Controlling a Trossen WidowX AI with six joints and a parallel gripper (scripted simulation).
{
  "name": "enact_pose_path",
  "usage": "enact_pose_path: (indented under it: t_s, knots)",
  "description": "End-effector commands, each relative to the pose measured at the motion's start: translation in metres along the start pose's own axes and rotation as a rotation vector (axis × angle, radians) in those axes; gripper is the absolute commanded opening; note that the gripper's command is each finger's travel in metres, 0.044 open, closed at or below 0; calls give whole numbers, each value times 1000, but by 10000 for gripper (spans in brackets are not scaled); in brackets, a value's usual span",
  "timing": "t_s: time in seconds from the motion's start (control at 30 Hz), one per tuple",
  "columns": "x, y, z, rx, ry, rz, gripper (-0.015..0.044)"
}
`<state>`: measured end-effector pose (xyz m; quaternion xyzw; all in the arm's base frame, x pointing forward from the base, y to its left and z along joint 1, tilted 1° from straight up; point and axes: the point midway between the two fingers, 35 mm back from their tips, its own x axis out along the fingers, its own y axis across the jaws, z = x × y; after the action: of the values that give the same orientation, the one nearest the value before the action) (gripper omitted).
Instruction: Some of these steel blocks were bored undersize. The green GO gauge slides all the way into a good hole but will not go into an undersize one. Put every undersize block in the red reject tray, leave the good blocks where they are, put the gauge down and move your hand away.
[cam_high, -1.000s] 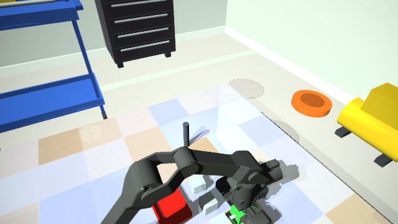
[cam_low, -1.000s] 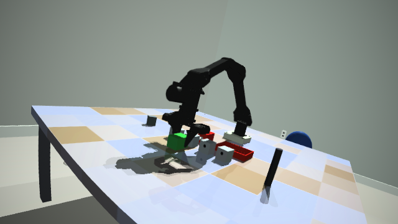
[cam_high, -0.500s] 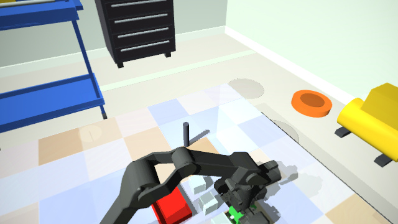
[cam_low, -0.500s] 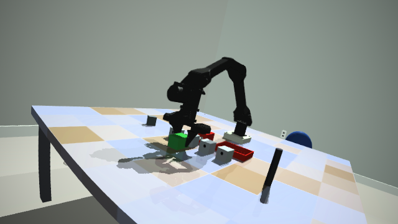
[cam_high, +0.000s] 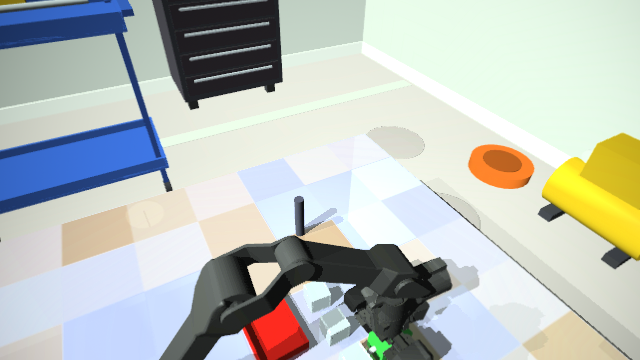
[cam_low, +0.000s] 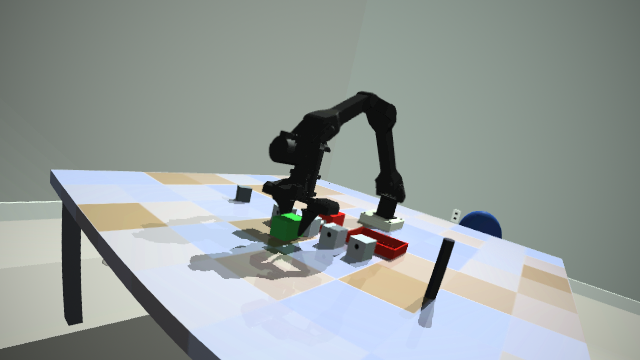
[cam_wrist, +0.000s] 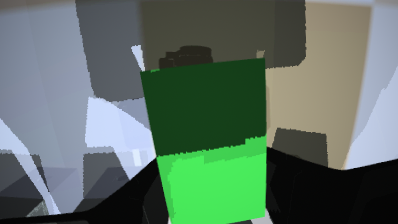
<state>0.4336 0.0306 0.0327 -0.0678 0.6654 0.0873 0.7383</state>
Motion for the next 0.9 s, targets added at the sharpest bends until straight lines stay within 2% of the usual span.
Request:
enact_pose_path:
  t_s: [0.0, 0.87]
  knots:
    - [-4, 0, 4, -4, -9, 0, 0]
    - [-2, 0, 16, -5, -13, 0, 0]
